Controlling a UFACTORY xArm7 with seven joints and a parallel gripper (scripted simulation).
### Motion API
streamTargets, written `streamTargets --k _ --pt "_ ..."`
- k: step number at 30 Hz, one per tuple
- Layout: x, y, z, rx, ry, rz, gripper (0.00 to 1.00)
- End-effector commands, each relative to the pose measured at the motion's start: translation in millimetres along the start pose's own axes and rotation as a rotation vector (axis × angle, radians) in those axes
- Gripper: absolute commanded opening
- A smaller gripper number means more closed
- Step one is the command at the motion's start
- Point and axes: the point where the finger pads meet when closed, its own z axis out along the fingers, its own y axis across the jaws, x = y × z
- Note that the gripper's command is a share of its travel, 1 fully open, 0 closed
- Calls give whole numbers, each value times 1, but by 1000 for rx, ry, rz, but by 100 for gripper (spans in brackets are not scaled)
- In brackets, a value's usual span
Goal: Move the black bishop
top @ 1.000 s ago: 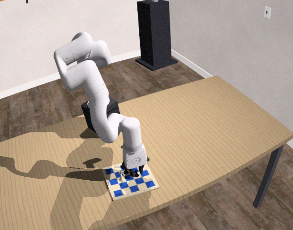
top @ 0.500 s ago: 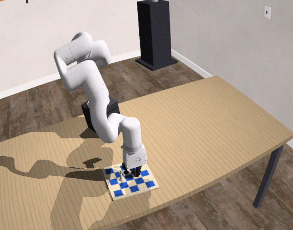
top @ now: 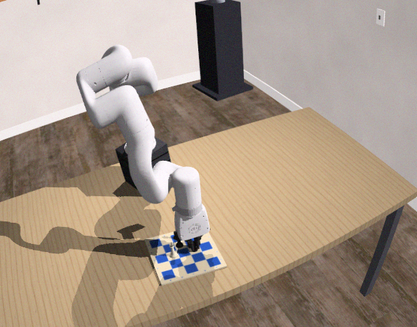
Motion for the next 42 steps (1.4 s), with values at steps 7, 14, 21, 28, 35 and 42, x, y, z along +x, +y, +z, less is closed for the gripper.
streamTargets --k 7,14,21,28,35,42 --pt "-2 0 -1 0 -4 0 0" --pt "-2 0 -22 0 -4 0 0" --pt "-1 0 -60 0 -4 0 0" --pt "-1 0 -98 0 -4 0 0" --pt "-1 0 -101 0 -4 0 0" --pt "-5 -8 -101 -1 -4 3 0"
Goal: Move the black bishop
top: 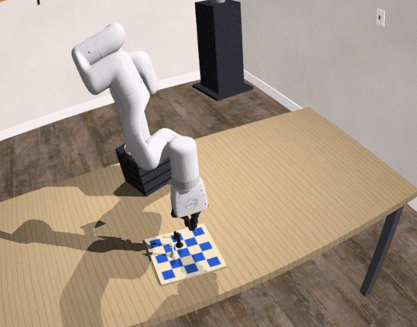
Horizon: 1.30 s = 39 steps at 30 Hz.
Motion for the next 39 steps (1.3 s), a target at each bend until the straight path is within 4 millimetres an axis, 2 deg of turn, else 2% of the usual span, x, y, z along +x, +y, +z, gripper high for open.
streamTargets --k 1,2,3,4,5,6,8,9,10,28,33,39 --pt "-11 -23 -2 0 -4 9 0" --pt "-18 -44 -2 -1 -4 17 0" --pt "-18 -44 -2 -1 -4 17 0" --pt "-24 -68 -2 -1 -4 25 0" --pt "-24 -68 -2 -1 -4 25 0" --pt "-29 -90 -2 -1 -5 33 0" --pt "-29 -90 -2 -1 -5 33 0" --pt "-31 -106 -2 -1 -5 38 0" --pt "-32 -114 -2 -1 -5 40 0" --pt "-33 -116 2 0 -5 41 0" --pt "-33 -116 15 0 -4 41 0" --pt "-34 -116 42 0 -4 41 0"
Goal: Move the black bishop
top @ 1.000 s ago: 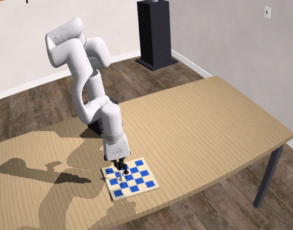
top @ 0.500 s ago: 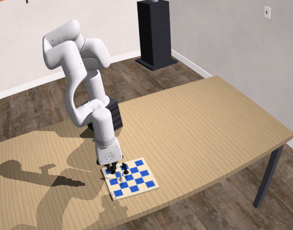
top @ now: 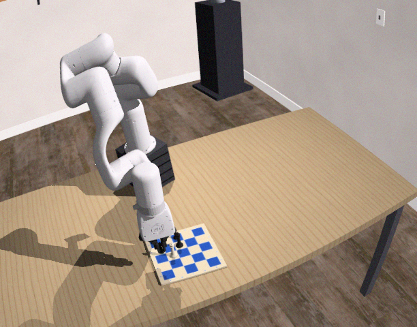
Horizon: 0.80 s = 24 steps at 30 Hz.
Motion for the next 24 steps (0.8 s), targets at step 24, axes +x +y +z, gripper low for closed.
streamTargets --k 24 --pt "-4 0 66 2 -5 0 0"
